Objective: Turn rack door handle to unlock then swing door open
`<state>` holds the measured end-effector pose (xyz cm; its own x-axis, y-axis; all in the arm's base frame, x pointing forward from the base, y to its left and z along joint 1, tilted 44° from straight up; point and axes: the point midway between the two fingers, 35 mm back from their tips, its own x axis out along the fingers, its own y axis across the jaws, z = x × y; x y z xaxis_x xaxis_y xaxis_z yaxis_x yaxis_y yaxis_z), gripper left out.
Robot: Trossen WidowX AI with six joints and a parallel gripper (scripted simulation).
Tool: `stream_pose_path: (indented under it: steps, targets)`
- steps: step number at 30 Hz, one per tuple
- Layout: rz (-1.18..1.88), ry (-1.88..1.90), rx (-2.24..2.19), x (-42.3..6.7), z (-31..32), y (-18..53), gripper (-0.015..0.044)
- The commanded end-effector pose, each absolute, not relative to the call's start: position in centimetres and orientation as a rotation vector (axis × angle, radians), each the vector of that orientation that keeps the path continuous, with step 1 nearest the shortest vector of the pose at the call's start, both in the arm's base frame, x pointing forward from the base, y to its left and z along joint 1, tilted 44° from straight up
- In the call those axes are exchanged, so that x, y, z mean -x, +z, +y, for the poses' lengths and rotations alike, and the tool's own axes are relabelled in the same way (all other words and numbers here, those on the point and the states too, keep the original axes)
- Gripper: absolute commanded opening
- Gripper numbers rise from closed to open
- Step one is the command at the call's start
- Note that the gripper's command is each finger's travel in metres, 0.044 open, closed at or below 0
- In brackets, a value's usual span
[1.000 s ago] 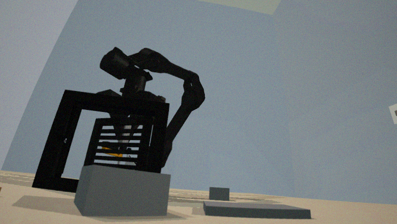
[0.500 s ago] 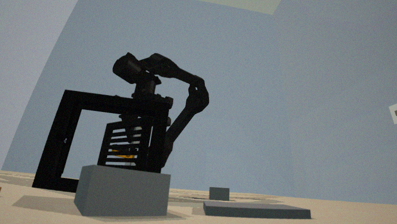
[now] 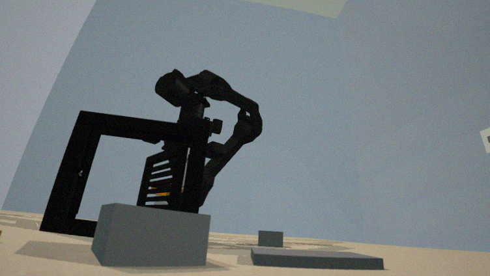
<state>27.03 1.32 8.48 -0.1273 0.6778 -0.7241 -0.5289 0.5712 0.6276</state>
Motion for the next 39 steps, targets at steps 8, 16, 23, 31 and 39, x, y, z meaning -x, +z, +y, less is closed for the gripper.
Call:
stream_pose_path:
  steps: [8,16,23,31,39]
  targets:
    - [1.431,0.917,-0.28,-26.6,2.9,10.1,0.001]
    - [1.493,0.827,-0.376,-26.5,4.1,11.3,0.001]
    - [1.542,0.747,-0.459,-26.6,5.1,12.2,0.001]
    - [1.59,0.661,-0.544,-26.8,6.2,13.2,0.001]
    - [1.624,0.594,-0.609,-27.1,7.1,13.9,0.001]
